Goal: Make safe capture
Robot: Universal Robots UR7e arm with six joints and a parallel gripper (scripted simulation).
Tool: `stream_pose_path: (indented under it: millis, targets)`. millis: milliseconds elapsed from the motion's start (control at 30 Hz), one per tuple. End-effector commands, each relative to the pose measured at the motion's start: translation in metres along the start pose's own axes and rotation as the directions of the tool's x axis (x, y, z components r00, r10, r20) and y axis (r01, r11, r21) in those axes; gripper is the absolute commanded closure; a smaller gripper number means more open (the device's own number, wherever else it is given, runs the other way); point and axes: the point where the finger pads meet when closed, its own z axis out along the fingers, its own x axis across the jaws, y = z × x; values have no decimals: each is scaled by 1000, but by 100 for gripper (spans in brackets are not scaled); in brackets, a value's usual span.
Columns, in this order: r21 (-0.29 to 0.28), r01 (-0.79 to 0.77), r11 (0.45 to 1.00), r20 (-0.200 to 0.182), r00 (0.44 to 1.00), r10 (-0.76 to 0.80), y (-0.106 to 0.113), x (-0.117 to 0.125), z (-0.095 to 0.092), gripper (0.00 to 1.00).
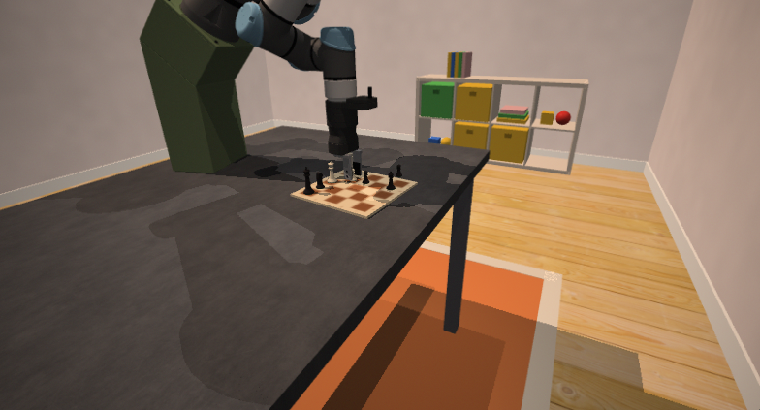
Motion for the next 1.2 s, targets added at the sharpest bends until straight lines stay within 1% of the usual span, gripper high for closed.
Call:
stream_pose_path:
  millis: [0, 233, 467, 733, 800, 1167]
  targets:
    - [3, 2, 1000, 0, 1000, -2, -2, 0, 1, 32]
    - [3, 2, 1000, 0, 1000, -2, -1, 0, 0, 32]
    - [1, 0, 1000, -1, 1000, 0, 0, 0, -10, 32]
    - [1, 0, 1000, -1, 1000, 0, 0, 0, -32, 32]
    - [1, 0, 1000, -1, 1000, 0, 0, 0, -32, 32]
    - [1, 0, 1000, -1, 1000, 0, 0, 0, -68, 32]
